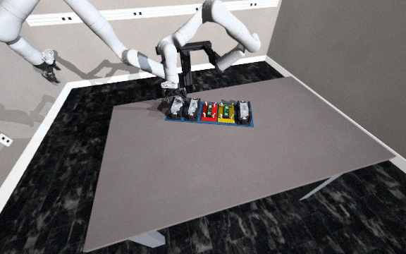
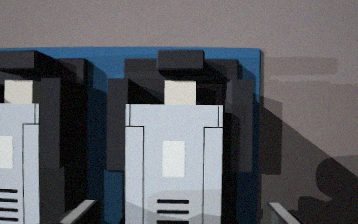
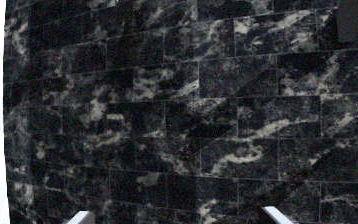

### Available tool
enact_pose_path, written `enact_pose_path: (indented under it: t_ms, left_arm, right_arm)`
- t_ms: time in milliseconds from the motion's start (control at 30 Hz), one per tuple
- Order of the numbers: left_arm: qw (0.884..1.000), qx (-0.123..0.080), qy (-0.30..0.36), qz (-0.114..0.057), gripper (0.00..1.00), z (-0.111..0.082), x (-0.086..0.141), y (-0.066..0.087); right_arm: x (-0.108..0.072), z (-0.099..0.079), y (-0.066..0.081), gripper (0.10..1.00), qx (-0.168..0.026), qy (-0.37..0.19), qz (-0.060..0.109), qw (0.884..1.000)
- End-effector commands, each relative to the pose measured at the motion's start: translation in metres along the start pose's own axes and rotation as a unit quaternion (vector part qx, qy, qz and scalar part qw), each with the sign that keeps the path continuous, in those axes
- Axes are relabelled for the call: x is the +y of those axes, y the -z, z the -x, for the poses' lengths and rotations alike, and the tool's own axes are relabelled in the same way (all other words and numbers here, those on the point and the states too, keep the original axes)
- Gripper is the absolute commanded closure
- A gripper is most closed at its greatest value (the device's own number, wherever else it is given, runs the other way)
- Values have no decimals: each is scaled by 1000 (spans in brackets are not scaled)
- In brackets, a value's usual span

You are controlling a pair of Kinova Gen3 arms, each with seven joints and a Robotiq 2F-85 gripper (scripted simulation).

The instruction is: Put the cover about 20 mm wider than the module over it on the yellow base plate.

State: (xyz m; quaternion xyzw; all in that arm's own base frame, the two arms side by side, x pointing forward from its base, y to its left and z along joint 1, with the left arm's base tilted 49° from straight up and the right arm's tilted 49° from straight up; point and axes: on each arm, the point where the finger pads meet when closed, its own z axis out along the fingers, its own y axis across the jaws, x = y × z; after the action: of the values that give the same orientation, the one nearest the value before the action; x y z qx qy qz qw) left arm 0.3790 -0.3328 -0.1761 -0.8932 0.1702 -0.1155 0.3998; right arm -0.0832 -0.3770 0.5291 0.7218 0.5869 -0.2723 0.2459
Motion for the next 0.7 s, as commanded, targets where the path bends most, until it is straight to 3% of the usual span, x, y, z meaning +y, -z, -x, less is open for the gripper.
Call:
enact_pose_path:
  t_ms: [0,667]
  left_arm:
    - [1000,1,-1,-1,2,-1,-1,-1]
    - [1000,1,-1,-1,2,-2,-3,-4]
  right_arm:
    - [0,0,0,100,-1,0,0,1000]
    - [0,0,0,100,-1,0,0,1000]
